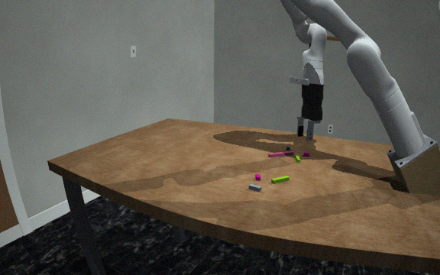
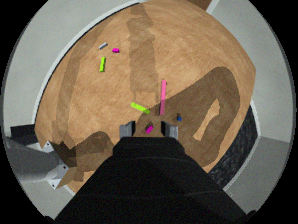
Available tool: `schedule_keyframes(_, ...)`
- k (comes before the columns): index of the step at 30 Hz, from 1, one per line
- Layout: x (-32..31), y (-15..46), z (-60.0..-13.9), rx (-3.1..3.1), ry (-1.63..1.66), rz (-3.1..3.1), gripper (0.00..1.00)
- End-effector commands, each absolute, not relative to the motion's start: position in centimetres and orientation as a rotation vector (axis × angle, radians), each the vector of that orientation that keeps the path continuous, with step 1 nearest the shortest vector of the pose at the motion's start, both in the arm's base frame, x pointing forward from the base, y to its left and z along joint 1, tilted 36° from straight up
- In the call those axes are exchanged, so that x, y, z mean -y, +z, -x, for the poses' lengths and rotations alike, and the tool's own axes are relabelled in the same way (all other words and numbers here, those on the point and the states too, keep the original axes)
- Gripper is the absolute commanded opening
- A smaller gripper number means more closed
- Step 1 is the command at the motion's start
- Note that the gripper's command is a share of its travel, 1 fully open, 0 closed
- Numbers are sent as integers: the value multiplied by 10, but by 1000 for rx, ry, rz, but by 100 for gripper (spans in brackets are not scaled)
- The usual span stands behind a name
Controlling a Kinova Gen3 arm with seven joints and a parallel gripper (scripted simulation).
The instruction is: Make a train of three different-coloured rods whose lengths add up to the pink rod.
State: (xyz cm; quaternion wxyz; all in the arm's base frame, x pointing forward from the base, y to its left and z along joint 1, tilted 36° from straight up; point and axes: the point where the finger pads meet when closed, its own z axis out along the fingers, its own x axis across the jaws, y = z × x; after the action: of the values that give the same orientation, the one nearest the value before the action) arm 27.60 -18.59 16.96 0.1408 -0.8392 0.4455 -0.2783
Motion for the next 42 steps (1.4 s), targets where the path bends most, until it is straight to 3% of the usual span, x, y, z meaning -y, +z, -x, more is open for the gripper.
schedule_keyframes(1,186,170,-277,-1294,-803,2417,100)
schedule_keyframes(42,173,185,-301,-1958,-573,1740,100)
